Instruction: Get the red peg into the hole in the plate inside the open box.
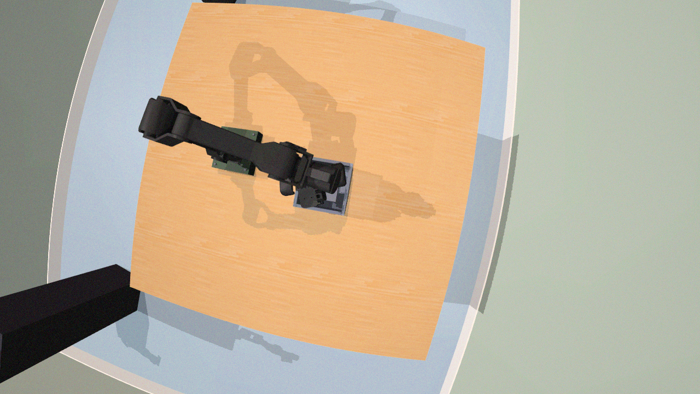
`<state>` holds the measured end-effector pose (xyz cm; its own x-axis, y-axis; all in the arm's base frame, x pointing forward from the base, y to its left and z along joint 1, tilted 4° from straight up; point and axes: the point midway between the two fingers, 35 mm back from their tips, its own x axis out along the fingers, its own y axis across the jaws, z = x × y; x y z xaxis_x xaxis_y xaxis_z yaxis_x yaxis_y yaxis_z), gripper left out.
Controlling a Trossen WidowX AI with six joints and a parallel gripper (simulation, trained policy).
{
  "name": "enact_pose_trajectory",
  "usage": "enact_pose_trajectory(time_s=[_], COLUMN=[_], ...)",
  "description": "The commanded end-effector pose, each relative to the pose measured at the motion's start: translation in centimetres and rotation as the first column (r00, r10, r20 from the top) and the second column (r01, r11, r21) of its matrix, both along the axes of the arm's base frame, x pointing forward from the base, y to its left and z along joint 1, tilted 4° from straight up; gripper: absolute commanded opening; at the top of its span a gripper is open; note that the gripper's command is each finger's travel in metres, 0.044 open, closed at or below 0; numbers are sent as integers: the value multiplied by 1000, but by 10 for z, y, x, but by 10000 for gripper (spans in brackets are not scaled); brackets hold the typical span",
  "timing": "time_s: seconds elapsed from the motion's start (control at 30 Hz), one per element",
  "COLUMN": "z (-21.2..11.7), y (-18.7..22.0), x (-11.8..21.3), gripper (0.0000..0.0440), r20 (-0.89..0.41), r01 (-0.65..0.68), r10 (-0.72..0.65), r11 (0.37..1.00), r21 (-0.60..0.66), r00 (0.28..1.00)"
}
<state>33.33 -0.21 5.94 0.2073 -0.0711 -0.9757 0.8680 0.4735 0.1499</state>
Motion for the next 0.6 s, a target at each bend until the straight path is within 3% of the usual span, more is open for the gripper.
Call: enact_pose_trajectory(time_s=[0.0,0.07,0.47,0.57], z=[-5,-4,2,6], y=[-2,-5,-25,-32], x=[4,10,47,56], gripper=[152,157,427,440], r20=[-24,-18,14,34], r01=[-12,-14,-33,-29], r10=[12,14,34,30], r11=[1000,1000,999,999], r21=[-3,-8,-33,-43], r00=[1000,1000,999,999])
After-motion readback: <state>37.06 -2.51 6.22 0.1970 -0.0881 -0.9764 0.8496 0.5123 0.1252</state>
